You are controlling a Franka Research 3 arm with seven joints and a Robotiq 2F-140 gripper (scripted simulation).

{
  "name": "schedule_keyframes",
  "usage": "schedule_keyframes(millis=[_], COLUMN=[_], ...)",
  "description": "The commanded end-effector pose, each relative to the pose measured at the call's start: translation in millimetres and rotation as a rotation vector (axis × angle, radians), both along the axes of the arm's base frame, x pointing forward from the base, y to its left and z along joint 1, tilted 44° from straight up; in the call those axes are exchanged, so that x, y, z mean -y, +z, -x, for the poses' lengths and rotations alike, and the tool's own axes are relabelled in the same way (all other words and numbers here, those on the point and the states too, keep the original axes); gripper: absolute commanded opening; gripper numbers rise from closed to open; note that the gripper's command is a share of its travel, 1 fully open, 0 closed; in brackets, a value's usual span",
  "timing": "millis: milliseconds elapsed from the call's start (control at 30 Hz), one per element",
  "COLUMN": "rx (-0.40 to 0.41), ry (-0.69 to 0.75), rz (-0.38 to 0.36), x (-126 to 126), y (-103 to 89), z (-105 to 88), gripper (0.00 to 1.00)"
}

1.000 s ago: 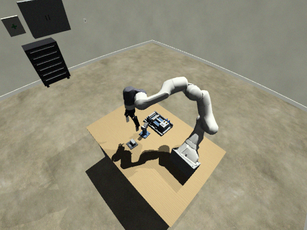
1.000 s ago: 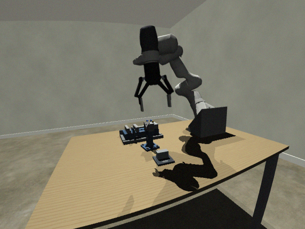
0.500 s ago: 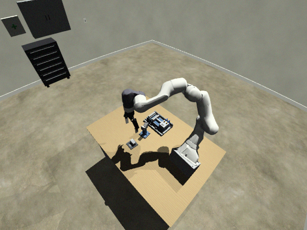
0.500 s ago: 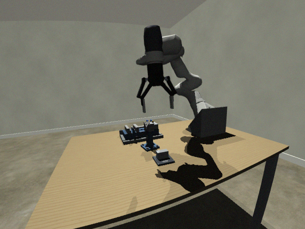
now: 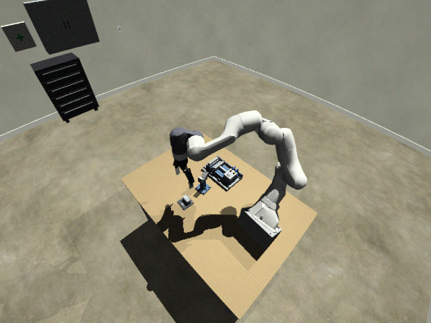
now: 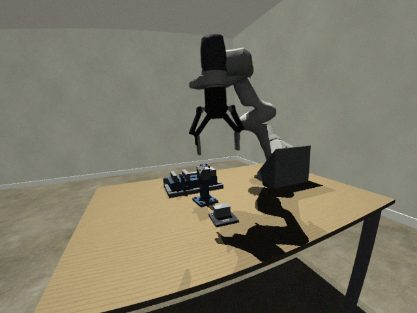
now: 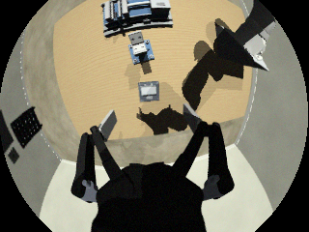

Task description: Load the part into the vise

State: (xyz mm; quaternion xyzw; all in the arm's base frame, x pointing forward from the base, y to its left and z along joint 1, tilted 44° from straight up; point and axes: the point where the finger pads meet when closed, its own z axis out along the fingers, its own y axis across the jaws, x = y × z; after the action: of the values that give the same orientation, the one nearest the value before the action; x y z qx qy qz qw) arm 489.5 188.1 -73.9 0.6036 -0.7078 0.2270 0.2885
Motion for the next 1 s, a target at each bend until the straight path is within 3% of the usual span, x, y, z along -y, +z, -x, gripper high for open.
schedule_keyframes(millis=[0, 467, 500, 967], rx=[0.017, 0.025, 0.025, 0.025], ry=[-0.008, 0.001, 0.001, 0.001], rz=[0.001, 0.015, 0.015, 0.015], x=[-0.5, -4.1, -4.1, -4.1], y=[0.5, -7.3, -7.3, -7.3], z=[-3.0, 1.2, 1.2, 1.2], gripper=[1.00, 1.00, 0.51, 0.51])
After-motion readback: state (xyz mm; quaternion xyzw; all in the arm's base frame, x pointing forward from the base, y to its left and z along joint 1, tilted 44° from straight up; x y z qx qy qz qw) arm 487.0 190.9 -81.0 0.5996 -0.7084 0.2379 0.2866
